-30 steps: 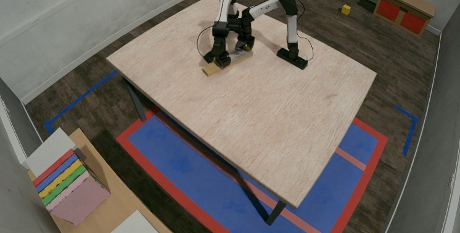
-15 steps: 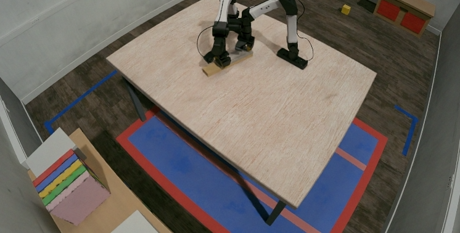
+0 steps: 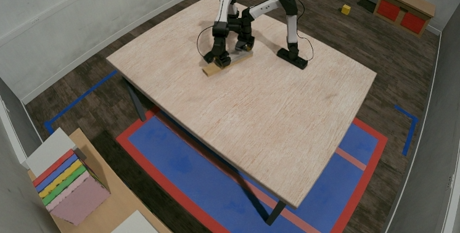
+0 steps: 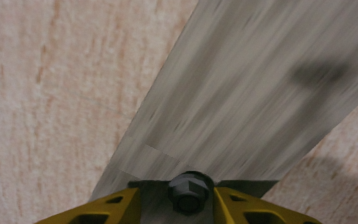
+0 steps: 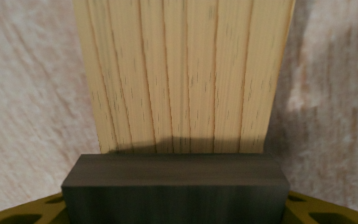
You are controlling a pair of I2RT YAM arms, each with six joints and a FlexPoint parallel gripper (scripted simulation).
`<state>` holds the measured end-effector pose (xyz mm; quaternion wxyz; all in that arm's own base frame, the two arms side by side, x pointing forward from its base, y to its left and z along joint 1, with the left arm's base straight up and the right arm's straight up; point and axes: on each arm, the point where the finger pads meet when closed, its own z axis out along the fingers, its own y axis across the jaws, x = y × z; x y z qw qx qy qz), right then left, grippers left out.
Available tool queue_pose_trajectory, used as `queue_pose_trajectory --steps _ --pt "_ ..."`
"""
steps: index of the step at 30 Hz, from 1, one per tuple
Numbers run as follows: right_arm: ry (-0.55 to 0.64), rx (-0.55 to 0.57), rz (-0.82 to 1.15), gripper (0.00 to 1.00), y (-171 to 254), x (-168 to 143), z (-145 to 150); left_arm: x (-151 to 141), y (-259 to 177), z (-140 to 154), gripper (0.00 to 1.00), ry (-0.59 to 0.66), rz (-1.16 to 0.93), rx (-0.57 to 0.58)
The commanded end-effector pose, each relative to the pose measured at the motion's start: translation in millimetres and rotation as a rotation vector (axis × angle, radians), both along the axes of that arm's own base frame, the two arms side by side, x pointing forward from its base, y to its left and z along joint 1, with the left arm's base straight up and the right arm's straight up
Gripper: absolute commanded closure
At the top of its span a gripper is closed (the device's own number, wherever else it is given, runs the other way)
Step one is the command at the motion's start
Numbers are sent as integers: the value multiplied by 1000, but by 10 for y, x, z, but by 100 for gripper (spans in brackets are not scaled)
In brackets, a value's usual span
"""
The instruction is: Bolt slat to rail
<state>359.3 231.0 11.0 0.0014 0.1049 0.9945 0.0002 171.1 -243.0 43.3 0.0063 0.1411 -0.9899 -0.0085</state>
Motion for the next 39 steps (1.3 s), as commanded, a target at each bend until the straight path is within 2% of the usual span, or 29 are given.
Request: queue_pose_trajectory --steps 1,34,39 --pt "-19 11 -1 33 22 36 69 39 -64 18 64 -27 -1 -21" --pt "-19 11 -1 33 22 36 69 39 -65 -60 64 -26 -1 -21" --pt "-19 11 -1 33 22 36 69 57 -73 9 68 -27 1 -32"
